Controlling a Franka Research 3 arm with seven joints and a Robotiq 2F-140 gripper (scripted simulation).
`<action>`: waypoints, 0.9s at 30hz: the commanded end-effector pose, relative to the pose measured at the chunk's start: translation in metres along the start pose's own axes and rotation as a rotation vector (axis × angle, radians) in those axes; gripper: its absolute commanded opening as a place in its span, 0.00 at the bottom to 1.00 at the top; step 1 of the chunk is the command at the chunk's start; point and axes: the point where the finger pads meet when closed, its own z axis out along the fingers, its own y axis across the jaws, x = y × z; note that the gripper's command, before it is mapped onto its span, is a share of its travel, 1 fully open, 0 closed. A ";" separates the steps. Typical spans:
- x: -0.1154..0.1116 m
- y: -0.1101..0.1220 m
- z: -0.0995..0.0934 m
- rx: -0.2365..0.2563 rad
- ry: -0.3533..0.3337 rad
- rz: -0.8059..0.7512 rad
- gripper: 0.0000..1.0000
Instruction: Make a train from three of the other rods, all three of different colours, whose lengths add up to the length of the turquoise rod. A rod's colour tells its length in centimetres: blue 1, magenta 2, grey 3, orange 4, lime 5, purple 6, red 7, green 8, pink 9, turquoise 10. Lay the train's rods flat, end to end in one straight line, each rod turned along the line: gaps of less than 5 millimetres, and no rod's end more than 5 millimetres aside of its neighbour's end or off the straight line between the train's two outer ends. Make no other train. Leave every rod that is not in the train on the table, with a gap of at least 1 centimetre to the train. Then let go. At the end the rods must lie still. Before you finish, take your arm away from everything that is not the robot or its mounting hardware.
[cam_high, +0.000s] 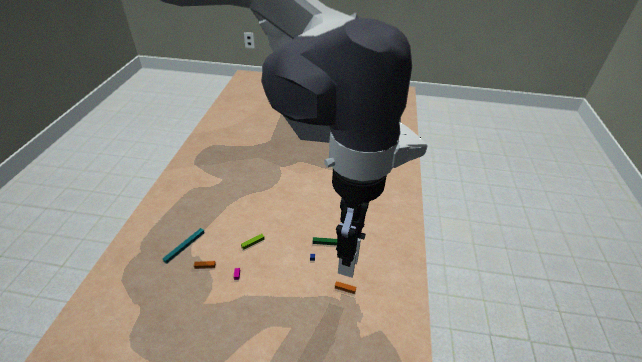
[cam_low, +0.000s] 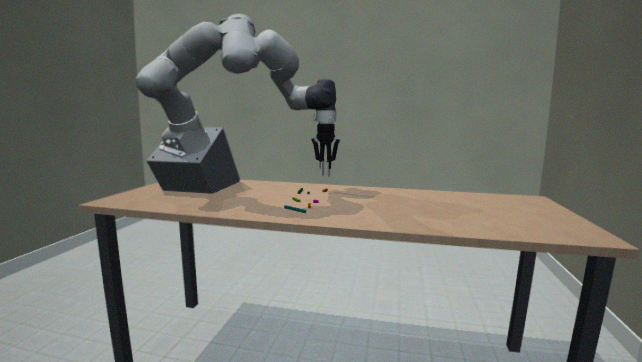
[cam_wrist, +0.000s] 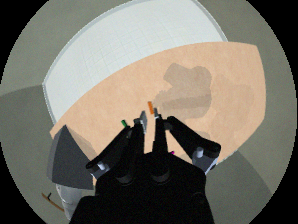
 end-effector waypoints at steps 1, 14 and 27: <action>0.000 0.000 0.000 0.003 -0.001 -0.007 0.15; 0.000 0.000 0.005 0.003 -0.001 -0.008 0.15; 0.000 0.000 0.019 0.003 -0.001 -0.008 0.15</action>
